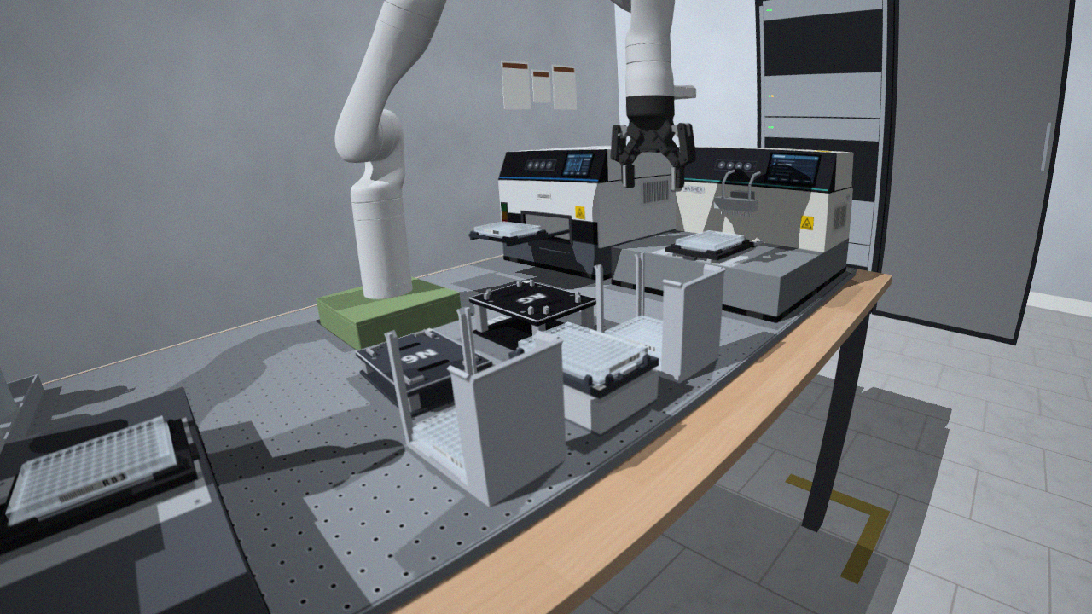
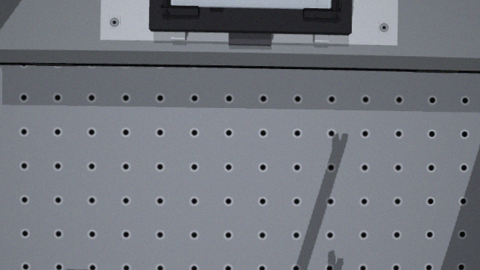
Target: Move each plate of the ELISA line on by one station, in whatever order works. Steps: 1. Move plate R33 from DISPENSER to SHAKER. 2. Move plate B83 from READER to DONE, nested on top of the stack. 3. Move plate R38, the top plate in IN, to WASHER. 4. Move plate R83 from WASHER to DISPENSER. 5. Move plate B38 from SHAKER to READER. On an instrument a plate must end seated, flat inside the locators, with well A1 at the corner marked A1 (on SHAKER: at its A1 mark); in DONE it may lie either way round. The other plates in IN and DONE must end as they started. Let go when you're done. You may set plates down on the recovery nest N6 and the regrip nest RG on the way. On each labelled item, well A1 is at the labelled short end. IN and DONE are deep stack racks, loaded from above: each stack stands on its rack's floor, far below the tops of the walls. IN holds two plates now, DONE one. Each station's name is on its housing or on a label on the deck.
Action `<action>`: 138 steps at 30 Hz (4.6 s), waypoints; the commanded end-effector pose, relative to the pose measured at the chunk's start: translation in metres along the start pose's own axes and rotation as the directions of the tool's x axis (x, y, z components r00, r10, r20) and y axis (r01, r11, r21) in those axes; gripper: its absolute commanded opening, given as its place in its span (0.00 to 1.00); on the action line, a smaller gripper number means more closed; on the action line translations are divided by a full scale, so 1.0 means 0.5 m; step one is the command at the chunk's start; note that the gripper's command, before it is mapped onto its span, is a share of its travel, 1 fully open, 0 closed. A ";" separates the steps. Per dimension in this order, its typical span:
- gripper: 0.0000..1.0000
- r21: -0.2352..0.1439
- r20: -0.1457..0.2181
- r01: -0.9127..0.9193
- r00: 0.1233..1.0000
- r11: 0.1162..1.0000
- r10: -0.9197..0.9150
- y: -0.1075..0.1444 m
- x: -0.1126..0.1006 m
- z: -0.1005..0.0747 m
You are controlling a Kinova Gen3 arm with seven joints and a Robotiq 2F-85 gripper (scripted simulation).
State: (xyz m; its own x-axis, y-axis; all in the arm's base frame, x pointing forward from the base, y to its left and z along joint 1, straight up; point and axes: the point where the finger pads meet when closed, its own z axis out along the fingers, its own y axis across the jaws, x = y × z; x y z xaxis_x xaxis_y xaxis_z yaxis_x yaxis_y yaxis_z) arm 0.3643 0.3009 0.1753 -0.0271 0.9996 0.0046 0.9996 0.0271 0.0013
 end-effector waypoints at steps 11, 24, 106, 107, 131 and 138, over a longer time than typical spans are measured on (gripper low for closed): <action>1.00 -0.005 -0.009 -0.001 1.000 1.000 0.001 0.001 -0.075 -0.007; 1.00 -0.005 -0.008 -0.002 1.000 1.000 0.002 -0.002 -0.148 -0.007; 1.00 -0.005 -0.004 -0.007 1.000 1.000 0.007 -0.147 -0.580 -0.005; 1.00 -0.006 -0.004 -0.007 1.000 1.000 0.007 -0.147 -0.581 -0.005; 1.00 -0.004 -0.001 -0.004 1.000 1.000 0.004 -0.146 -0.580 -0.005; 1.00 -0.004 -0.001 -0.004 1.000 1.000 0.004 -0.146 -0.580 -0.005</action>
State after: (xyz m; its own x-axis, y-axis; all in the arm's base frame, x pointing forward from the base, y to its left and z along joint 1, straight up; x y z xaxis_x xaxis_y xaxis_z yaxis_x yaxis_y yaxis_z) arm 0.2989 0.0093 0.1756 -0.0207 0.9998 0.0049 0.9998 0.0207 0.0021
